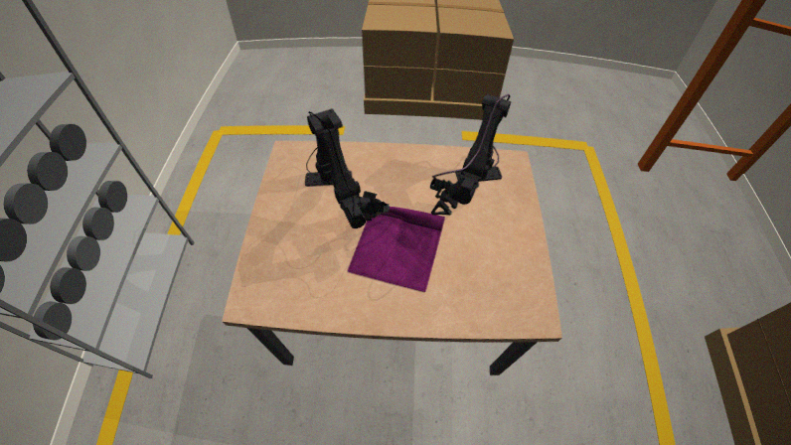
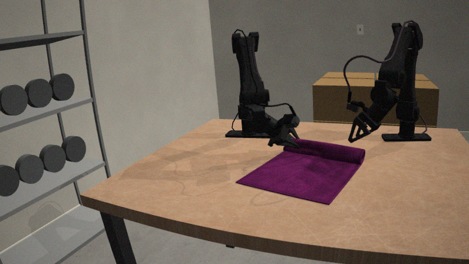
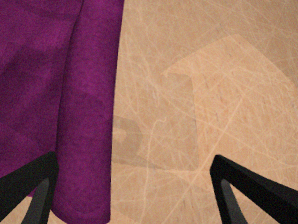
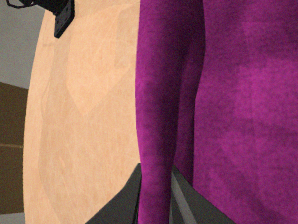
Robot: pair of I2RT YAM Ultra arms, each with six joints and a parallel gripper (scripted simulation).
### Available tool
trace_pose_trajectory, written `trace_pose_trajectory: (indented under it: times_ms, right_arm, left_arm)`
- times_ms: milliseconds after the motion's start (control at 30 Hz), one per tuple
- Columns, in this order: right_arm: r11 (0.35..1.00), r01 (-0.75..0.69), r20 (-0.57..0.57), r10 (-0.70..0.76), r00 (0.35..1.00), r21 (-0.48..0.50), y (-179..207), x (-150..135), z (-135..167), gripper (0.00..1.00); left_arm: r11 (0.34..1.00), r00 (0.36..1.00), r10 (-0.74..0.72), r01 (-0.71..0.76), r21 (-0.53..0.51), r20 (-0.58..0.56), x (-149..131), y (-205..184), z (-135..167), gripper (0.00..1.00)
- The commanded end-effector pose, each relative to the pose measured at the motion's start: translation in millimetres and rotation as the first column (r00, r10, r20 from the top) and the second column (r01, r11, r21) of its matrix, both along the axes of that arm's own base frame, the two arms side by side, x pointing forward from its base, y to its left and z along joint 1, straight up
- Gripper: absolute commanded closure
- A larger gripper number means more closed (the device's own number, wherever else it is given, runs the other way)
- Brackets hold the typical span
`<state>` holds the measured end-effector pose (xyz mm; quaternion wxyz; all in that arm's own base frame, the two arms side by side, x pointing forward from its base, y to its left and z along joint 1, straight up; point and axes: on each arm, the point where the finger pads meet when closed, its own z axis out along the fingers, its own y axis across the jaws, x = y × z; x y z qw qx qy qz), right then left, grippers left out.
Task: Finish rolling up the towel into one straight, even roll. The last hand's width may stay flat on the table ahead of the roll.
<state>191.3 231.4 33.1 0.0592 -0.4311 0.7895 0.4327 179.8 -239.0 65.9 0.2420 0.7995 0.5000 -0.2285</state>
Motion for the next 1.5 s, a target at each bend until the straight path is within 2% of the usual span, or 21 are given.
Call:
trace_pose_trajectory:
  times_ms: [0, 467, 1033, 1367, 1467]
  right_arm:
    - [1.000, -0.030, -0.098, 0.030, 0.995, 0.004, -2.7, -11.0, 0.5, 0.82]
    - [1.000, -0.030, -0.102, 0.030, 0.994, 0.005, -2.7, -11.0, -11.5, 0.82]
    - [1.000, -0.030, -0.102, 0.030, 0.994, 0.005, -2.7, -11.0, -11.5, 0.82]
    - [1.000, -0.030, -0.102, 0.030, 0.994, 0.005, -2.7, -11.0, -11.5, 0.82]
    - [1.000, -0.030, -0.102, 0.030, 0.994, 0.005, -2.7, -11.0, -11.5, 0.82]
  left_arm:
    - [0.993, 0.984, 0.070, -0.053, -0.104, 0.161, 25.0, -18.4, 12.3, 0.02]
    - [0.994, 0.987, -0.009, 0.026, -0.104, 0.161, 41.8, -19.9, 19.9, 0.02]
    - [0.994, 0.987, 0.001, 0.016, -0.104, 0.161, 33.1, -18.1, -34.0, 0.02]
    - [0.994, 0.987, 0.001, 0.016, -0.104, 0.161, 40.7, -29.4, -29.4, 0.02]
    - [0.994, 0.987, 0.001, 0.016, -0.104, 0.161, 40.7, -29.4, -29.4, 0.15]
